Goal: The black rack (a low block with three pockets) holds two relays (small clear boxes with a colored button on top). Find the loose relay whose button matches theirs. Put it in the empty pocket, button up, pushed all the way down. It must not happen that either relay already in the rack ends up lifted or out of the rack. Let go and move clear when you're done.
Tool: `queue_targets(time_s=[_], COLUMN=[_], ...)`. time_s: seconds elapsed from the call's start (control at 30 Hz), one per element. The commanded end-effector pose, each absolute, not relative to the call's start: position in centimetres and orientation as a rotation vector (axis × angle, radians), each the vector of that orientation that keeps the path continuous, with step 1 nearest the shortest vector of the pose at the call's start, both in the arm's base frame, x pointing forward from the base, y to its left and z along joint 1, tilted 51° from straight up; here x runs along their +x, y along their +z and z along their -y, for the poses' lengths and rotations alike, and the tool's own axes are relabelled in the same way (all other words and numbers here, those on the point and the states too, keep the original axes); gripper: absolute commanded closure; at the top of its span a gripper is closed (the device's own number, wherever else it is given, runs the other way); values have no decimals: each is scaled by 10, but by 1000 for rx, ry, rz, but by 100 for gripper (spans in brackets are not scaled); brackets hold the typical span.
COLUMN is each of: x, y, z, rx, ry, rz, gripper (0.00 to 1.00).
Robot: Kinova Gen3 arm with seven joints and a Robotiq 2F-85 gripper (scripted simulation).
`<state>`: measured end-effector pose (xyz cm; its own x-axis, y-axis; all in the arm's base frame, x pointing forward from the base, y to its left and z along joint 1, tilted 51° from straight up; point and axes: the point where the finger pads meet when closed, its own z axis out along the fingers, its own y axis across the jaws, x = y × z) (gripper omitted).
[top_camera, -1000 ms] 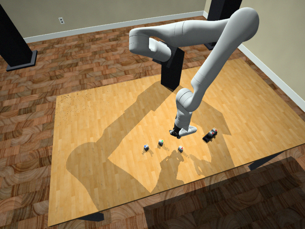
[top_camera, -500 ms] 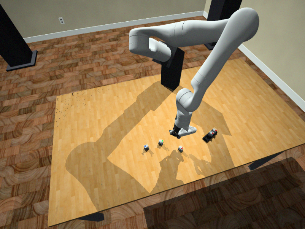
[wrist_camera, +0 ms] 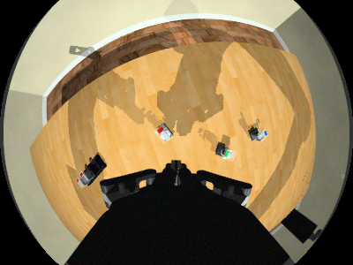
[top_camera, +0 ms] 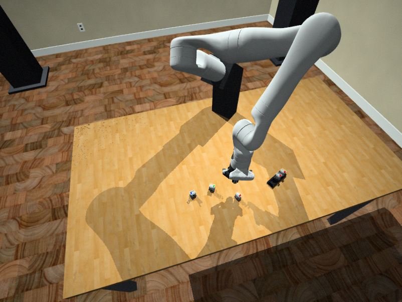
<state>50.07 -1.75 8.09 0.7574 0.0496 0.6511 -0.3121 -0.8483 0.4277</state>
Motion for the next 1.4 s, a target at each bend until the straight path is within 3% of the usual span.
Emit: queue_targets(time_s=[0.0, 0.67, 1.17, 1.2, 1.37], x=[504, 524, 528, 528, 528], y=[82, 104, 112, 112, 112], z=[16, -6, -11, -11, -11], rx=[2442, 2372, 2336, 2336, 2336], ry=[945, 1206, 1254, 1254, 1254], rz=[314, 1165, 1316, 1316, 1316], gripper=[100, 100, 100, 47, 47])
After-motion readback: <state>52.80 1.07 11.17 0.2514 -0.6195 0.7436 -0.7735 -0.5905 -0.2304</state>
